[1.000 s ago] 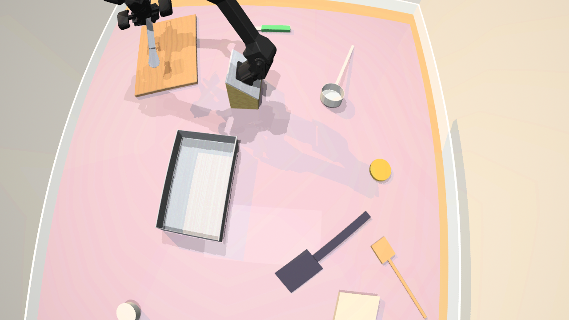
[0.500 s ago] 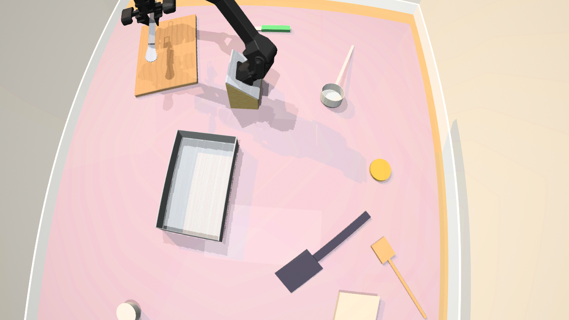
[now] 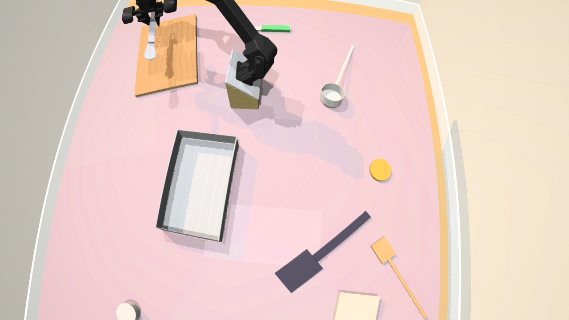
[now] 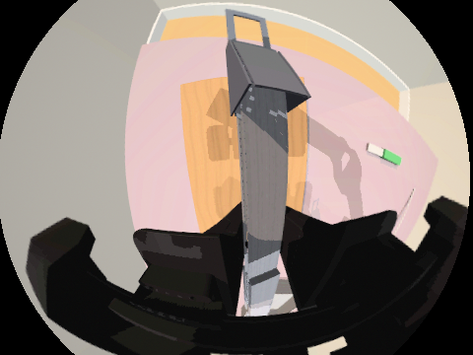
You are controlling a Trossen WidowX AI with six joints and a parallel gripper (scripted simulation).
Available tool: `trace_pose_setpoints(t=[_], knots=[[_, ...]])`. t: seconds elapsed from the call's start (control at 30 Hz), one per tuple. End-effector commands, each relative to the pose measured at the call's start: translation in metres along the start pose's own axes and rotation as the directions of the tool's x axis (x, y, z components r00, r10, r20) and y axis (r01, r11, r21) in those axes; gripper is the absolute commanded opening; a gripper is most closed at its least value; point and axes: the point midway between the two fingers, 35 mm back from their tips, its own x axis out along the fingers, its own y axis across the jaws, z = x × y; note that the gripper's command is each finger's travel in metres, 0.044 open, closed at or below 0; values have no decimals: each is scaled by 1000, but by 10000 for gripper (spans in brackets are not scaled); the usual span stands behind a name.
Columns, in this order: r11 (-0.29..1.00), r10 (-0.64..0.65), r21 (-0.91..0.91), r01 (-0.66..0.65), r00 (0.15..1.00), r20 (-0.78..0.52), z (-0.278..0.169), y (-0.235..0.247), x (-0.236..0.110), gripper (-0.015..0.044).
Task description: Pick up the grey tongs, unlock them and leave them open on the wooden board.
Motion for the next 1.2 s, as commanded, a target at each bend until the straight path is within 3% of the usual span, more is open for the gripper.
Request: trace_pose_setpoints(t=[0.0, 1.17], knots=[[1000, 3, 3, -3, 1000, -3, 0, 1, 5, -150], [1000, 2, 4, -2, 1000, -2, 4, 3, 63, -150]])
